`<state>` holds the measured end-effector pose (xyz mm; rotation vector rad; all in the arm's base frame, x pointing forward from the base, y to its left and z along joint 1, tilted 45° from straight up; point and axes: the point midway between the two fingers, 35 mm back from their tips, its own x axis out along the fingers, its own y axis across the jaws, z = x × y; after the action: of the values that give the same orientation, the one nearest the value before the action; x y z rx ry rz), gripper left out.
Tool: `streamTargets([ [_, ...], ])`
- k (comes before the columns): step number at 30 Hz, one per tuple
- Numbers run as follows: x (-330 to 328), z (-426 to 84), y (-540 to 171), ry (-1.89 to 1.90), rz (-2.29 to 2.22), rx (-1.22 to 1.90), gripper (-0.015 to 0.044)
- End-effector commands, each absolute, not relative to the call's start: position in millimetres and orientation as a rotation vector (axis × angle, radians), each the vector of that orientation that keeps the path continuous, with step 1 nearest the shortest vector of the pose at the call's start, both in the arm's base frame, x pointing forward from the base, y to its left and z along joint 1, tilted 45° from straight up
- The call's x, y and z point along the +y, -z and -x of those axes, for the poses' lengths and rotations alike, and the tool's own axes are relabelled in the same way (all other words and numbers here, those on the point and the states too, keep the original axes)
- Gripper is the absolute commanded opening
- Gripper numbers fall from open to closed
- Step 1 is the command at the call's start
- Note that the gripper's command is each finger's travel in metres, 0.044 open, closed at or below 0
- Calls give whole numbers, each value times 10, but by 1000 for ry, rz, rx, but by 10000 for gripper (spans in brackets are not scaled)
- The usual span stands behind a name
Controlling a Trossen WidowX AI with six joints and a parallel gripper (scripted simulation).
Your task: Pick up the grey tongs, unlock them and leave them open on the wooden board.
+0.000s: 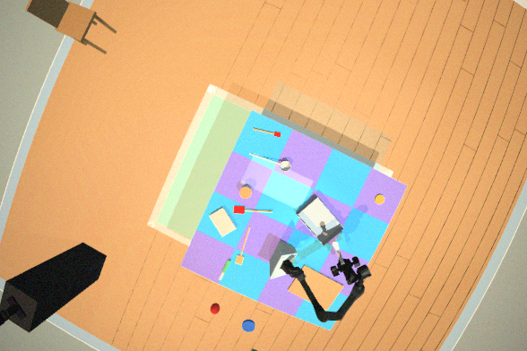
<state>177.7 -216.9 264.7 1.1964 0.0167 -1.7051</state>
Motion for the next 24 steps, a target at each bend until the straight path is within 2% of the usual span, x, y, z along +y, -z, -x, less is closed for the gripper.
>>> streamTargets([
  [1,-2174,-1706,-2730,1724,-1315,-132,-150],
  [8,-2182,-1606,-2810,1745,-1462,-332,-150],
  [24,-2350,-1406,-2808,1781,-1425,-211,-150],
])
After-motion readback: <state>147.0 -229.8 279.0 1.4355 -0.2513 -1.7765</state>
